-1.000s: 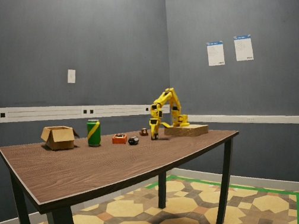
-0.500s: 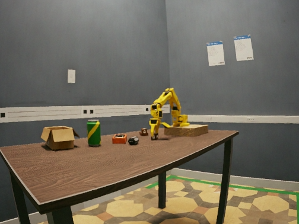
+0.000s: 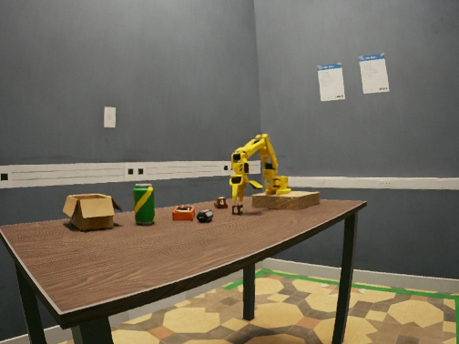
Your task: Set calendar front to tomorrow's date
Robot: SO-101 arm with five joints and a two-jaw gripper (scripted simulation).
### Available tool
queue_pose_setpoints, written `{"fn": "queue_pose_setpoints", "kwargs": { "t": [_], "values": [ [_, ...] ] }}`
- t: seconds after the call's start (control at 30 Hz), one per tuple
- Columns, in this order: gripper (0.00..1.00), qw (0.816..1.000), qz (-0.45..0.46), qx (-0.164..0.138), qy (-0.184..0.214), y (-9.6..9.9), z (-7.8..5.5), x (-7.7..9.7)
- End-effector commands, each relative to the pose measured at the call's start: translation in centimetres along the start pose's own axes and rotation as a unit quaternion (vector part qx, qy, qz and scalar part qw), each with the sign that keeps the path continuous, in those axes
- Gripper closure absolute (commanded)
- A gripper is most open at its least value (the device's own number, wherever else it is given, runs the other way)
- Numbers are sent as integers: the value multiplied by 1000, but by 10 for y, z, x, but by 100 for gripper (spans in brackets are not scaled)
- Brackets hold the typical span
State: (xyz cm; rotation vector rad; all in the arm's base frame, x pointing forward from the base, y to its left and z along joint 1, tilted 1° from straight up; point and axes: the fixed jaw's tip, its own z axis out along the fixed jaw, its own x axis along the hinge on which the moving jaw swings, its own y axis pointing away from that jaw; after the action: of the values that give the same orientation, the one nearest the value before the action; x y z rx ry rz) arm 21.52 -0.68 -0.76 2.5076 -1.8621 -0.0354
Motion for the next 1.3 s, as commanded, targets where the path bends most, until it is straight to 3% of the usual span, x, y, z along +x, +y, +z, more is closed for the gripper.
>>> {"fn": "queue_pose_setpoints", "kwargs": {
  "t": [0.0, 0.23, 1.03, 1.27],
  "values": [
    [64, 1000, -3, 10, 2, -2, -17, 2],
    [64, 1000, -3, 10, 2, -1, -29, 1],
    [64, 1000, -3, 10, 3, -1, -30, 1],
    [64, 999, -3, 48, 15, -7, -45, 3]
  ]
}}
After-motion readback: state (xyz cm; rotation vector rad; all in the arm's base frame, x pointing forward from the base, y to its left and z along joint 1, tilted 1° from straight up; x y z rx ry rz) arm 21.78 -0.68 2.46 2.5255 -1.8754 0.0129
